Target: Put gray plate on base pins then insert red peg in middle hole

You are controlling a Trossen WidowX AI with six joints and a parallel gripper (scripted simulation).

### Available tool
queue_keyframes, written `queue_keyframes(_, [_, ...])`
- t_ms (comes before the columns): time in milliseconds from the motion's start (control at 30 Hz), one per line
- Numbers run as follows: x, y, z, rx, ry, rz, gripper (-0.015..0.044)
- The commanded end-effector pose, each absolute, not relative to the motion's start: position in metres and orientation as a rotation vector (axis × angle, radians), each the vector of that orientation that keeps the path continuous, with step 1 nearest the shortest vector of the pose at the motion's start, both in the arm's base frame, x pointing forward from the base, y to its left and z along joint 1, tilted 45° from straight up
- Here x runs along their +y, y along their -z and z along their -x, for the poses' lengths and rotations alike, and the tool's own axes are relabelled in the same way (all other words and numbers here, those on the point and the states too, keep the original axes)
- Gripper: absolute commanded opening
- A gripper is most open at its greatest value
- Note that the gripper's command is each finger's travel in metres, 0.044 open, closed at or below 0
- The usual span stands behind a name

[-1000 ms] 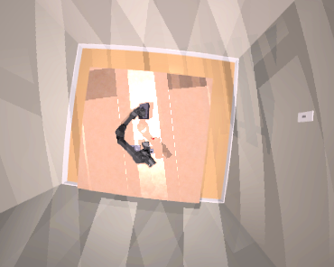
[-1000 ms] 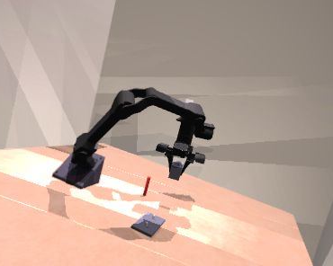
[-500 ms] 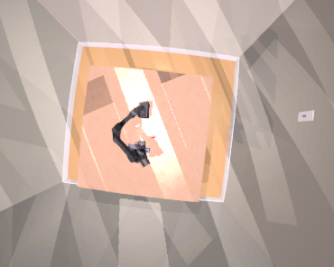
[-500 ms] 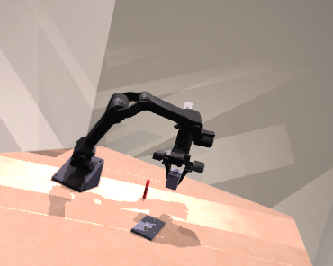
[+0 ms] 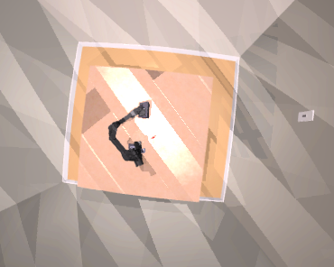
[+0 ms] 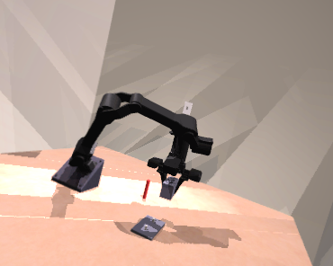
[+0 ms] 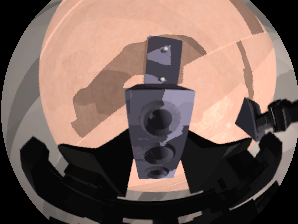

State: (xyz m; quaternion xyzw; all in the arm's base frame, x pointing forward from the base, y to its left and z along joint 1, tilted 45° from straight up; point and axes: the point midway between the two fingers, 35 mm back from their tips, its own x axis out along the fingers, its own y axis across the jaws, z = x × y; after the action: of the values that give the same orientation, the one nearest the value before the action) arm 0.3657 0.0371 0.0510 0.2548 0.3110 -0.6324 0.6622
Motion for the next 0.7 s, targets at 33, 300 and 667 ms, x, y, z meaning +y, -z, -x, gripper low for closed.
queue_keyframes(33, [0.018,-0.056,-0.365,0.689,1.436,-0.582,0.0])
queue_keyframes(300, [-0.007,-0.064,-0.362,0.665,1.45,-0.599,0.0])
queue_keyframes(667, [-0.04,-0.074,-0.355,0.629,1.471,-0.62,0.0])
